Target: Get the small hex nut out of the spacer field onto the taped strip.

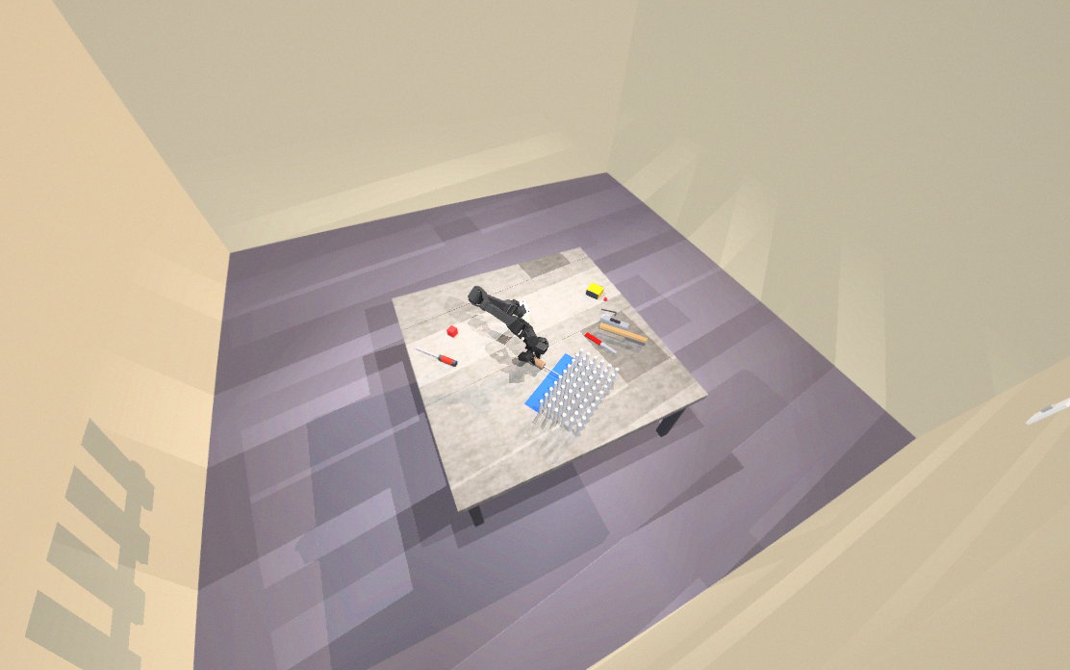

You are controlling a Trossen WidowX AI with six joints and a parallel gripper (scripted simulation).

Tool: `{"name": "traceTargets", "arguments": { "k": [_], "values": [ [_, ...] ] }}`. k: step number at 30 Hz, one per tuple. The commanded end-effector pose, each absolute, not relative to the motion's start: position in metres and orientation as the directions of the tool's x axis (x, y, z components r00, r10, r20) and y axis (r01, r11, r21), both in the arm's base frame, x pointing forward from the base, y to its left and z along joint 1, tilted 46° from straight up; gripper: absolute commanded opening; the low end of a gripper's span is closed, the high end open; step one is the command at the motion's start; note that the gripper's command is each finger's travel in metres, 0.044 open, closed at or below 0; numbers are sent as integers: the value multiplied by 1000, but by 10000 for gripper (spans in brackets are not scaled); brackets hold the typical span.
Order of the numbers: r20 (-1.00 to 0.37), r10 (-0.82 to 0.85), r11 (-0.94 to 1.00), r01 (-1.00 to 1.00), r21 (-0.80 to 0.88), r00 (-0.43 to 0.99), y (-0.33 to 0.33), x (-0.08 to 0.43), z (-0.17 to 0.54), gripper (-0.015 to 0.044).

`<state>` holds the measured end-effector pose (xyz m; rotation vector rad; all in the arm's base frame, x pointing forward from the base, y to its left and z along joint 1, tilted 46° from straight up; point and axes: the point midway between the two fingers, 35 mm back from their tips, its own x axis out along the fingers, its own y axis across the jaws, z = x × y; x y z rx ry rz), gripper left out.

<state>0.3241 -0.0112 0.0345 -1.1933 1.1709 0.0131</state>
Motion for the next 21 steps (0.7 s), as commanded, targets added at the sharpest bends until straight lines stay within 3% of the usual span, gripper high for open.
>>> {"name": "traceTargets", "arguments": {
  "k": [1,21],
  "values": [
    [-706,-538,438,-562,-701,461,-12,321,36,0],
    [-706,-538,438,-562,-701,461,-17,312,40,0]
  ]
}}
